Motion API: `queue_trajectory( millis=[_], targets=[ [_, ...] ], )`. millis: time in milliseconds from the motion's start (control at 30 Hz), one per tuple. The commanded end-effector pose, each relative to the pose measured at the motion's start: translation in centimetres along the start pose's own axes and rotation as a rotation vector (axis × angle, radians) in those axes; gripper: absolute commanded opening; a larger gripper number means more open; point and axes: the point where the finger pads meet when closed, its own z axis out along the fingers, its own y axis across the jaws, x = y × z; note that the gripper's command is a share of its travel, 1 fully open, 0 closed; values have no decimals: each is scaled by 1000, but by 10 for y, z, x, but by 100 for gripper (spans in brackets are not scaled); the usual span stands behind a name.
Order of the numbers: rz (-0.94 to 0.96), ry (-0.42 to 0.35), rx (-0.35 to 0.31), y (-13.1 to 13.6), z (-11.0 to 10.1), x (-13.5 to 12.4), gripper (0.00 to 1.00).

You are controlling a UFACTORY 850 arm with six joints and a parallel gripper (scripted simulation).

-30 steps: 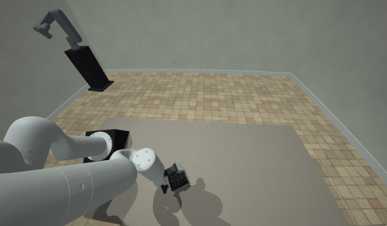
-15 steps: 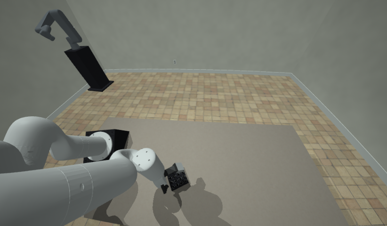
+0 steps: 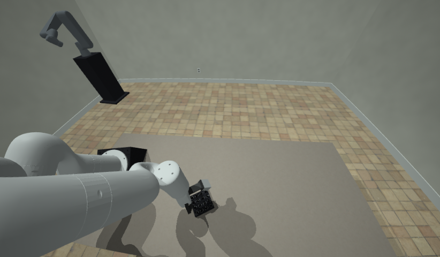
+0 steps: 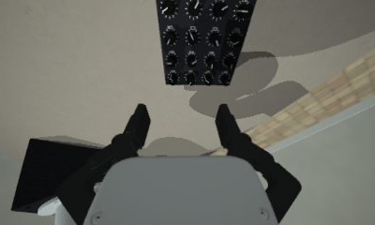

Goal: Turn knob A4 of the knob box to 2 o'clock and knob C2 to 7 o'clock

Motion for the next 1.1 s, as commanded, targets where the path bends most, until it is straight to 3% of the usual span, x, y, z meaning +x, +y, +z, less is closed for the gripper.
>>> queue_trajectory(
  millis=[0, 67, 100, 1067],
  targets=[
    [5, 0, 0, -14, -9, 14, 100],
    [5, -1, 0, -15, -10, 14, 100],
    [5, -1, 0, -15, -10, 14, 19],
    [5, -1, 0, -15, -10, 14, 19]
  ],
)
